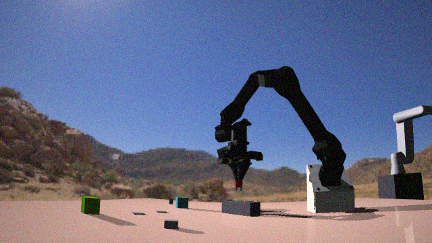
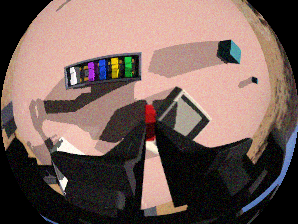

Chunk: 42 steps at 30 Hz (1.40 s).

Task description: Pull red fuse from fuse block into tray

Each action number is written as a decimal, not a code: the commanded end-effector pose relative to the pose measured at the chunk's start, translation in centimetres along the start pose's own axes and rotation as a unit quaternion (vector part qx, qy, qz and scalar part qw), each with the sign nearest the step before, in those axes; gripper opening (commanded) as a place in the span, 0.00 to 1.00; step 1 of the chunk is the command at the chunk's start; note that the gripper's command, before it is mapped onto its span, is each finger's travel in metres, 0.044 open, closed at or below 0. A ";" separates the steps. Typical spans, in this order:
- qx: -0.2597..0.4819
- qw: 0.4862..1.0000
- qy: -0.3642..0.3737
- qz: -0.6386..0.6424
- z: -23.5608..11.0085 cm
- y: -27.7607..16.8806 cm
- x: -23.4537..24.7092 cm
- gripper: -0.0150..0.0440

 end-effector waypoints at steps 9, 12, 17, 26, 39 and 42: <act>0.000 1.000 -0.002 -0.005 0.2 -3.7 -5.0 0.25; 0.000 1.000 -0.001 -0.005 0.4 -4.9 -6.2 0.25; -0.001 1.000 0.000 -0.006 0.6 -5.5 -6.7 0.25; -0.001 1.000 0.000 -0.006 1.8 -5.5 -6.8 0.25; -0.001 1.000 0.000 -0.006 3.9 -5.5 -6.7 0.25; -0.001 1.000 0.000 -0.006 4.4 -5.5 -6.7 0.25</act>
Point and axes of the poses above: the point midway between the two fingers, 35 mm back from their tips, its own z axis out along the fingers, its own x axis across the jaws, y = z × x, the point moved 8 cm from there along -z, back along the fingers, and after that the axes turned 6 degrees about z, right-handed, at the moved point
